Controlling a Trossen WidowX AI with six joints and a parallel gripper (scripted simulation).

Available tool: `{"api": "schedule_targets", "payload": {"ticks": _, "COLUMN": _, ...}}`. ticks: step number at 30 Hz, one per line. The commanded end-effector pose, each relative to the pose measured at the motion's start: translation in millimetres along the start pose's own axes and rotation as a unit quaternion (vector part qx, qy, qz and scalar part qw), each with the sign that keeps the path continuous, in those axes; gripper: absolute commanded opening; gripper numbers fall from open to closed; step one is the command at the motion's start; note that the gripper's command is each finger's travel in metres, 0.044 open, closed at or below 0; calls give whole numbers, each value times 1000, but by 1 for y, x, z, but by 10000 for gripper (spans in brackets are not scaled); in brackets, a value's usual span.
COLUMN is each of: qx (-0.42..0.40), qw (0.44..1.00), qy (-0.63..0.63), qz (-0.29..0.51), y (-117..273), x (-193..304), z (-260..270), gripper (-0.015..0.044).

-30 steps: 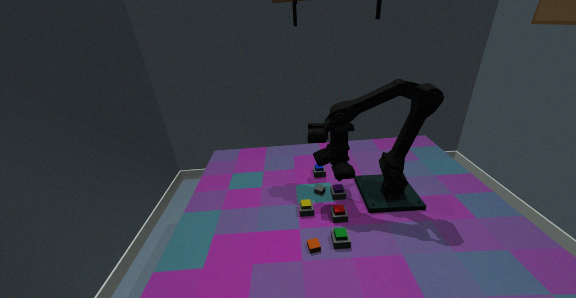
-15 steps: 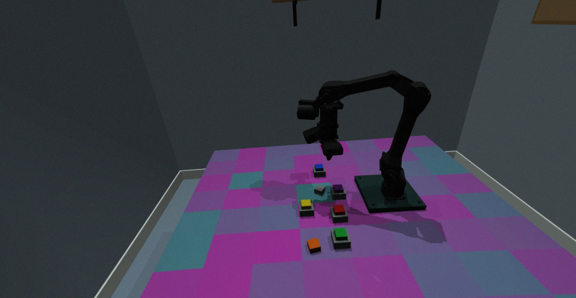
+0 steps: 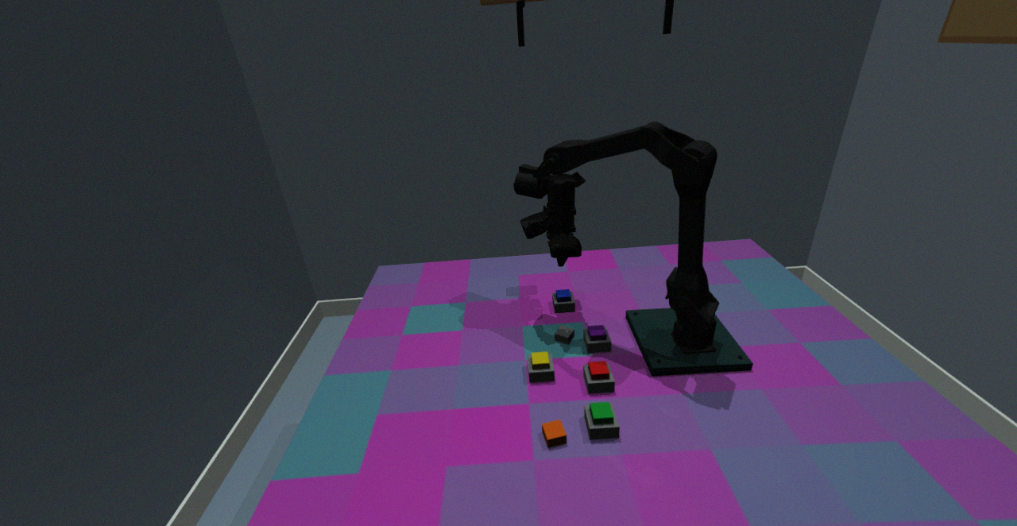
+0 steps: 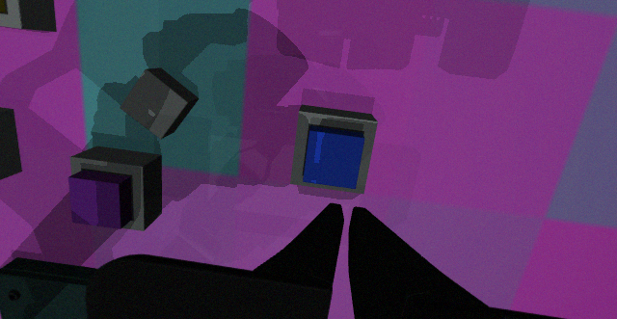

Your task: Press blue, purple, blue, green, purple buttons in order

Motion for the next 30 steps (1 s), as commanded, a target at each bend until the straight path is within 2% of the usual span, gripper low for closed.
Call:
{"api": "schedule_targets", "payload": {"ticks": 1, "qx": -8, "qw": 1000, "qy": 2, "qz": 9, "y": -41, "x": 4, "z": 1, "gripper": 20}}
{"api": "schedule_targets", "payload": {"ticks": 30, "qx": -8, "qw": 1000, "qy": 2, "qz": 9, "y": -81, "x": 6, "z": 2, "gripper": 20}}
Point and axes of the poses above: the point midway between the two fingers, 35 mm back from their tips, its own y axis back along the fingers, its own z axis across the jaws, x = y × z, the point moved 1 cm from there along y, back along the fingers, and after that the axes turned 11 degrees about y, right-handed, at the moved point
